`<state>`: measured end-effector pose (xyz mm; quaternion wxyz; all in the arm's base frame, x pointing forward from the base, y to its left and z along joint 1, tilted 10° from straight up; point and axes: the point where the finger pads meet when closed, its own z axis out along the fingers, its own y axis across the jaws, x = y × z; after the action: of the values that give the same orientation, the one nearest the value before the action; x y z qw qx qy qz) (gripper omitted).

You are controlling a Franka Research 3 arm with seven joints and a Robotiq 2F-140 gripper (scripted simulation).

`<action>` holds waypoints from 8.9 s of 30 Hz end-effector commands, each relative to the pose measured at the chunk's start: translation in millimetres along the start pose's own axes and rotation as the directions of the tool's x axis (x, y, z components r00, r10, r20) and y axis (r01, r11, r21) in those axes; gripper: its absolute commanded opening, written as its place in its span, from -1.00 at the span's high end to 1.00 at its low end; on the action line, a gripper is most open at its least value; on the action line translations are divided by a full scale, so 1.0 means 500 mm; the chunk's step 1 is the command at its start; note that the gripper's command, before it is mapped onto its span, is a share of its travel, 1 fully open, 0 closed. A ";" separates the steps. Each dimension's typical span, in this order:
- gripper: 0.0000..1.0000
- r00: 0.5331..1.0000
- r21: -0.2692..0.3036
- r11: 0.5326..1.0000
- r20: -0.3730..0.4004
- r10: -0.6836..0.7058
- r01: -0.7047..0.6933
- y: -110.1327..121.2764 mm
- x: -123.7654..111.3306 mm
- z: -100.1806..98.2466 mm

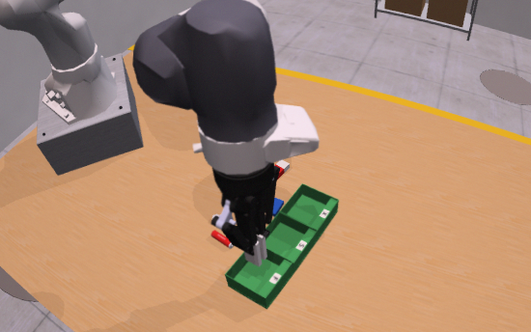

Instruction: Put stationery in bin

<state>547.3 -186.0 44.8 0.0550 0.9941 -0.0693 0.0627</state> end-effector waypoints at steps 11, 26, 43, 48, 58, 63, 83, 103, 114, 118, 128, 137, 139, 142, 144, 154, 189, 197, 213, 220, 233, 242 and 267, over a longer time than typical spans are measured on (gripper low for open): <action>0.89 1.000 0.003 1.000 -0.004 -0.028 0.028 0.000 0.003 0.066; 0.89 1.000 0.003 1.000 -0.004 -0.028 0.028 0.000 0.003 0.105; 0.89 1.000 0.003 1.000 -0.004 -0.028 0.028 0.000 0.003 0.105; 0.89 1.000 0.003 1.000 -0.004 -0.028 0.028 0.000 0.003 0.105; 0.89 1.000 0.003 1.000 -0.004 -0.028 0.028 0.000 0.003 0.105; 0.89 1.000 0.003 1.000 -0.004 -0.028 0.028 0.000 0.003 0.105; 0.89 1.000 0.003 1.000 -0.004 -0.028 0.028 0.000 0.003 0.105; 0.89 1.000 0.003 1.000 -0.004 -0.028 0.028 0.000 0.003 0.105; 0.89 1.000 0.003 1.000 -0.004 -0.028 0.028 0.000 0.003 0.105; 0.89 1.000 0.003 1.000 -0.004 -0.028 0.028 0.000 0.003 0.105; 0.89 1.000 0.003 1.000 -0.004 -0.028 0.028 0.000 0.003 0.105; 0.89 1.000 0.003 1.000 -0.004 -0.028 0.028 0.000 0.003 0.089; 0.89 1.000 0.003 1.000 -0.004 -0.028 0.028 0.000 0.003 0.084; 0.89 1.000 0.003 1.000 -0.004 -0.028 0.028 0.000 0.003 0.076; 0.89 1.000 0.003 1.000 -0.004 -0.028 0.028 0.000 0.003 0.070; 0.89 1.000 0.003 1.000 -0.004 -0.028 0.028 0.000 0.002 0.049; 0.89 1.000 0.003 1.000 -0.004 -0.028 0.028 0.001 0.002 -0.014; 0.89 1.000 0.003 1.000 -0.004 -0.028 0.028 0.001 0.002 -0.014; 0.89 1.000 0.003 1.000 -0.004 -0.028 0.028 0.001 0.002 -0.014; 0.89 1.000 0.003 1.000 -0.004 -0.028 0.028 0.001 0.002 -0.014; 0.89 1.000 0.003 1.000 -0.004 -0.028 0.028 0.001 0.002 -0.014; 0.89 1.000 0.003 1.000 -0.004 -0.028 0.028 -0.089 0.006 -0.014; 0.89 1.000 0.003 1.000 -0.004 -0.028 0.028 -0.167 0.010 0.039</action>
<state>560.1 -105.7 17.5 0.0556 0.9959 -0.0459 0.0547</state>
